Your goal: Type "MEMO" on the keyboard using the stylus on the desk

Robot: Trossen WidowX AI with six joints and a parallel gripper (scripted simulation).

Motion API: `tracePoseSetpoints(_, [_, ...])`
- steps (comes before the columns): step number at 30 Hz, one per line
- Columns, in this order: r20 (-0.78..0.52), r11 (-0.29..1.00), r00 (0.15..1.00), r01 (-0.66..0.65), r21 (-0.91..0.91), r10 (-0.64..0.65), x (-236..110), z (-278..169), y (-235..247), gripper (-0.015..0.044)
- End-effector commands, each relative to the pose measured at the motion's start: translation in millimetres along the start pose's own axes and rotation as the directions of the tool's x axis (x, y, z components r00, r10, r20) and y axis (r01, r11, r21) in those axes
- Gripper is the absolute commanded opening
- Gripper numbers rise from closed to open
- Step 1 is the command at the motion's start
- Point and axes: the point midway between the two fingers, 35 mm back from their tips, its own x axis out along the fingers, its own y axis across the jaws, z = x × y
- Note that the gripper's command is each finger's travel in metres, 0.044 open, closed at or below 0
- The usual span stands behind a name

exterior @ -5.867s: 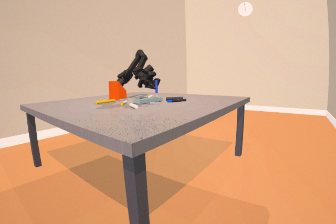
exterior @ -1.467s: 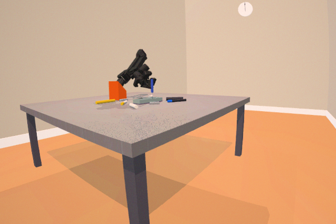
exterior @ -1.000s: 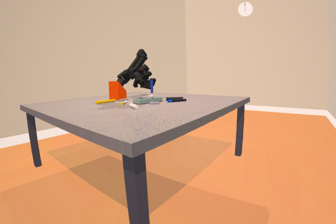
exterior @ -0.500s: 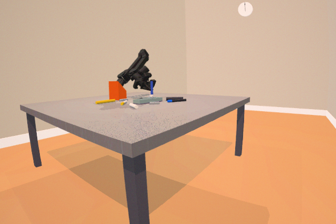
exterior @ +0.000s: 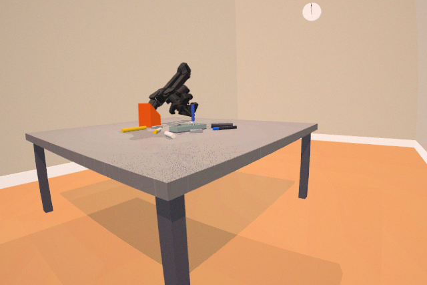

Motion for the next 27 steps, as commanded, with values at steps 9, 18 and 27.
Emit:
tracePoseSetpoints(9, [0.001, 1.0, 1.0, 0.002, 0.004, -0.002, 0, -1, 0, 0.0081])
tracePoseSetpoints(18, [0.001, 1.0, 1.0, 0.003, 0.003, -0.003, -4, 8, -1, 0.0081])
tracePoseSetpoints(27, [0.002, 1.0, 1.0, 0.002, 0.003, -0.002, -13, 24, 0, 0.0081])
